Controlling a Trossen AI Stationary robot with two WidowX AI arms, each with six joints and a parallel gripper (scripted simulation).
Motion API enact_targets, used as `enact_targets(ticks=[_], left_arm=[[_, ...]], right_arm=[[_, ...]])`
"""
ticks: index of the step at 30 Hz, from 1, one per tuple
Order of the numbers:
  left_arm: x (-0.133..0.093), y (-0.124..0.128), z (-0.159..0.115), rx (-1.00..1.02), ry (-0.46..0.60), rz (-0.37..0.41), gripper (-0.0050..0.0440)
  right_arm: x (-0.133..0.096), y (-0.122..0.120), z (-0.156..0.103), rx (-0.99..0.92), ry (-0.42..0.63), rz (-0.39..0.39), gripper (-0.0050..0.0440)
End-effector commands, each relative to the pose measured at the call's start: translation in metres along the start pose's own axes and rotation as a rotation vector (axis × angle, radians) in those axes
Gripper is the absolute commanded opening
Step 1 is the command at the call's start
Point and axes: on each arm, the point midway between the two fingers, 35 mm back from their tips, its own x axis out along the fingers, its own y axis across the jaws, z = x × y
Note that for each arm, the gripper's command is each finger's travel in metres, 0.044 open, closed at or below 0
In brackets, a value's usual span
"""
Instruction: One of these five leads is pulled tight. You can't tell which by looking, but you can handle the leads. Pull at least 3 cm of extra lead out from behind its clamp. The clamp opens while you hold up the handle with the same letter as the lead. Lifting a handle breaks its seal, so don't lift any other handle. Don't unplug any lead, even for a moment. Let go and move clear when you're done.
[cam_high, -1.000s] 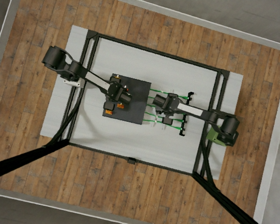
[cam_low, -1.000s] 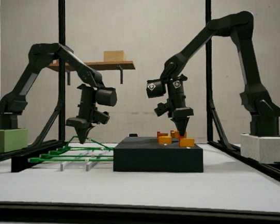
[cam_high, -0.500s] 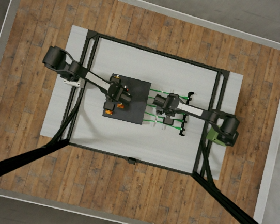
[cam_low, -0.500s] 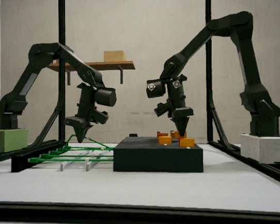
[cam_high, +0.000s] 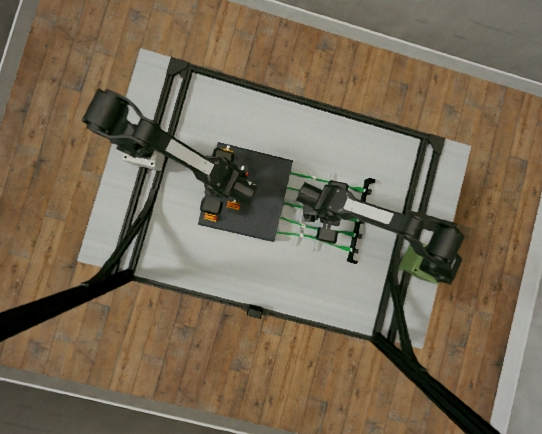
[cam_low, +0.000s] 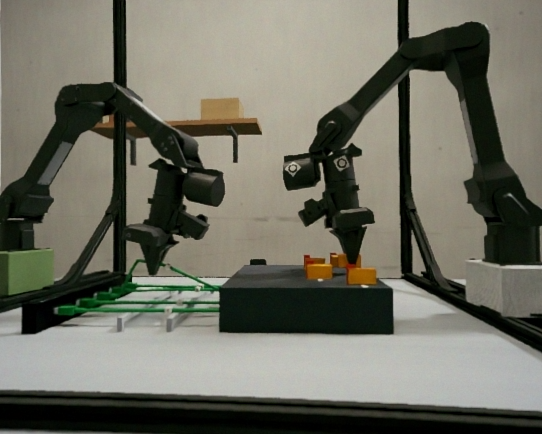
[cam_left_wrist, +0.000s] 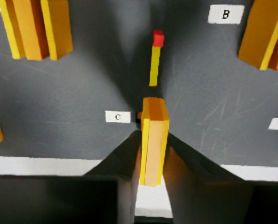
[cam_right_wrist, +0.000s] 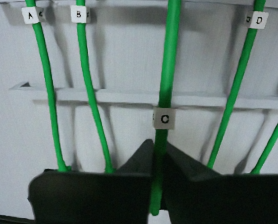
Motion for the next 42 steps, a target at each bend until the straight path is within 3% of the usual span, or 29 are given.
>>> enact_targets(ticks=[1,34,35,42], left_arm=[[-0.018,-0.001,0.003,0.0,-0.032,-0.007,-0.005],[-0.018,-0.001,0.003,0.0,-0.027,-0.006,-0.005],[-0.008,-0.001,0.004,0.0,-0.021,-0.006,-0.005],[-0.003,-0.001,0.005,0.0,-0.021,-0.006,-0.005]], right_arm=[[0.034,-0.003,0.015,0.0,-0.043,-0.01,-0.005],[0.036,-0.003,0.015,-0.002,-0.084,-0.019,-0.005],[0.028,-0.004,0.023,-0.002,-0.113,-0.025,-0.005],[0.028,-0.004,0.023,-0.002,-0.113,-0.025,-0.005]])
